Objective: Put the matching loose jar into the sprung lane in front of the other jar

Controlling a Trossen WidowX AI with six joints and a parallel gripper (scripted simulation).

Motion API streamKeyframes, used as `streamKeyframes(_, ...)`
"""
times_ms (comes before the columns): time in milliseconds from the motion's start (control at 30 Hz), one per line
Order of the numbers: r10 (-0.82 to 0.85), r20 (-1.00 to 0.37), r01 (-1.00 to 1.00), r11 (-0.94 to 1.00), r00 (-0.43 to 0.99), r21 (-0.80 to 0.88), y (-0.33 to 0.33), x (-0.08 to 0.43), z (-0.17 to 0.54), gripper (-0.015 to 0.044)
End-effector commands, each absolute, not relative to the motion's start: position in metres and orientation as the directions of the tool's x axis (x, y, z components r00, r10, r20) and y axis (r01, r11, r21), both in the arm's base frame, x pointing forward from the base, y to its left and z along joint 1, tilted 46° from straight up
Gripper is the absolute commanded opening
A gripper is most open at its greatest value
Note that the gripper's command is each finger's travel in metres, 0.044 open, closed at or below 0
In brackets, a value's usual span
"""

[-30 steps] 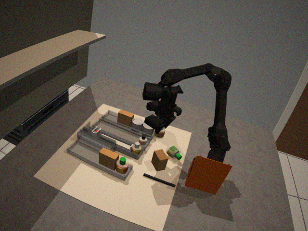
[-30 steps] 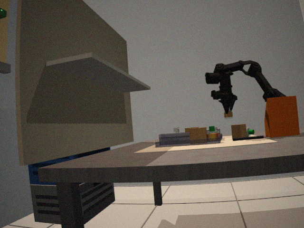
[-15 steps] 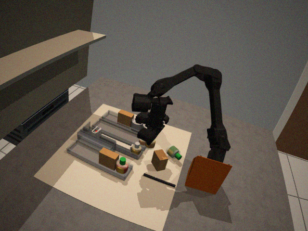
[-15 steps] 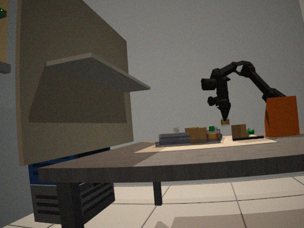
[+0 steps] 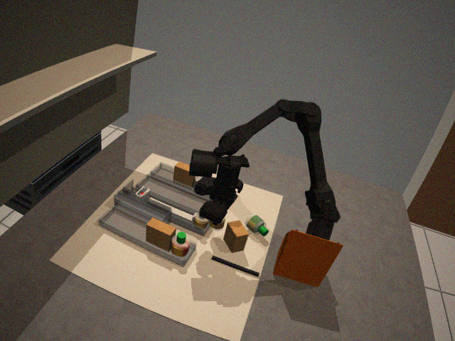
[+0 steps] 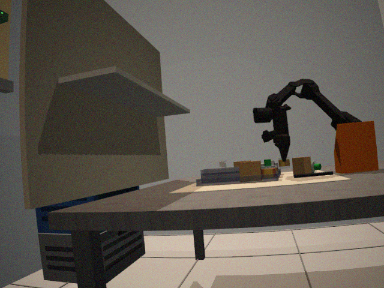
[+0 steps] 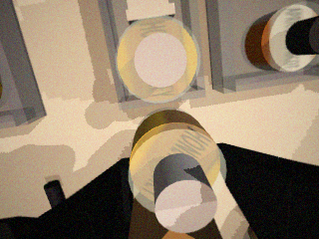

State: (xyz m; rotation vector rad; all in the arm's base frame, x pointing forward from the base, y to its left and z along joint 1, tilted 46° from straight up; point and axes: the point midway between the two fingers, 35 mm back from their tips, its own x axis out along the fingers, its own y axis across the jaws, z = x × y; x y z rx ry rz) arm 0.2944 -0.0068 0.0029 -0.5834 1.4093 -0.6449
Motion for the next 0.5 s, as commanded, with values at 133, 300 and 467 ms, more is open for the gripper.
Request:
streamKeyframes(133,-0.716,-0.696,0.058,0.698,0.051,-0.714,-0.0097,0.2956,0.0003,0.0)
streamKeyframes(300,-0.716,-0.696,0.058,0.698,0.051,-0.714,-0.0096,0.298,0.0004,0.0)
streamKeyframes(467,-0.716,-0.696,0.058,0.698,0.051,-0.714,-0.0096,0.3004,0.0006,0.0)
